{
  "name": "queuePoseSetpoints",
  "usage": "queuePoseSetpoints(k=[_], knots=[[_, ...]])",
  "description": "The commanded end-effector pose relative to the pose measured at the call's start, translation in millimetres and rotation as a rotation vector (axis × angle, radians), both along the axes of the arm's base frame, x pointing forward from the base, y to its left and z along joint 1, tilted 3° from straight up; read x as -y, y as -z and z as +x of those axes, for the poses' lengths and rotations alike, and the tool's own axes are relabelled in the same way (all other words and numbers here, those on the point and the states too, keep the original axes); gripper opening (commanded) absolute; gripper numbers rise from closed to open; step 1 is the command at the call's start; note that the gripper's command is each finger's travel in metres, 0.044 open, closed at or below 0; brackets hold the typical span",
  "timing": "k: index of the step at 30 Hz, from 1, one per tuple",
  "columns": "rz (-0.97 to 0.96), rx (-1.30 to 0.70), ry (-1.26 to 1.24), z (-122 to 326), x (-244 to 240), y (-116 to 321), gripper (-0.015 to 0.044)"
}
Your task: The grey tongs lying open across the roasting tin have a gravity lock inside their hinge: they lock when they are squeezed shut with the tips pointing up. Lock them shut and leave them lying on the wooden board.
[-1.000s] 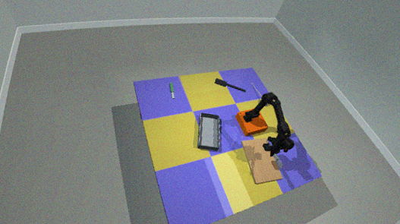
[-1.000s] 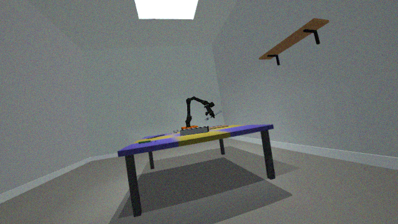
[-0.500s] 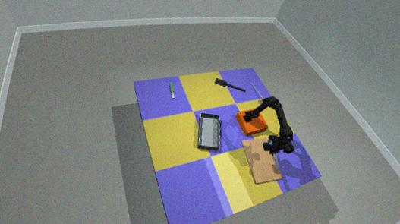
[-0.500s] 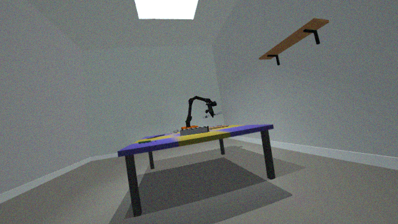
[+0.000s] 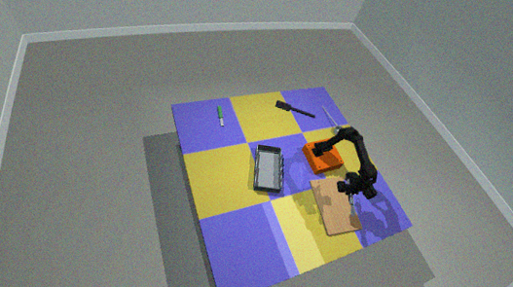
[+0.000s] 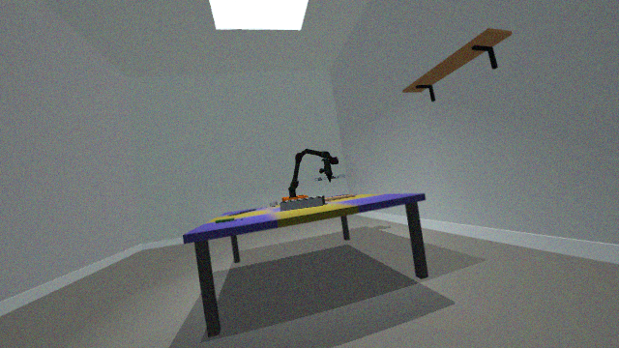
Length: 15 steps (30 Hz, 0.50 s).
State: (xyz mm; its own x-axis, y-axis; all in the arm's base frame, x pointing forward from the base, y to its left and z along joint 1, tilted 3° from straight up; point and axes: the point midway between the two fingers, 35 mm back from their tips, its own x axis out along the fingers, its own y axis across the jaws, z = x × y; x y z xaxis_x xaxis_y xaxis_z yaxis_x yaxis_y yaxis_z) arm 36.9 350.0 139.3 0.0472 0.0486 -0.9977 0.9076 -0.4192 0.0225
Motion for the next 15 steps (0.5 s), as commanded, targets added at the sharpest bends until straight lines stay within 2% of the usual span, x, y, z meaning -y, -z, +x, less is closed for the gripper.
queuePoseSetpoints(k=[1,15], knots=[[0.003,-0.006,0.005,-0.6,-1.3,0.2,-0.015],[0.003,-0.006,0.005,0.6,-5.8,22.0,-0.015]])
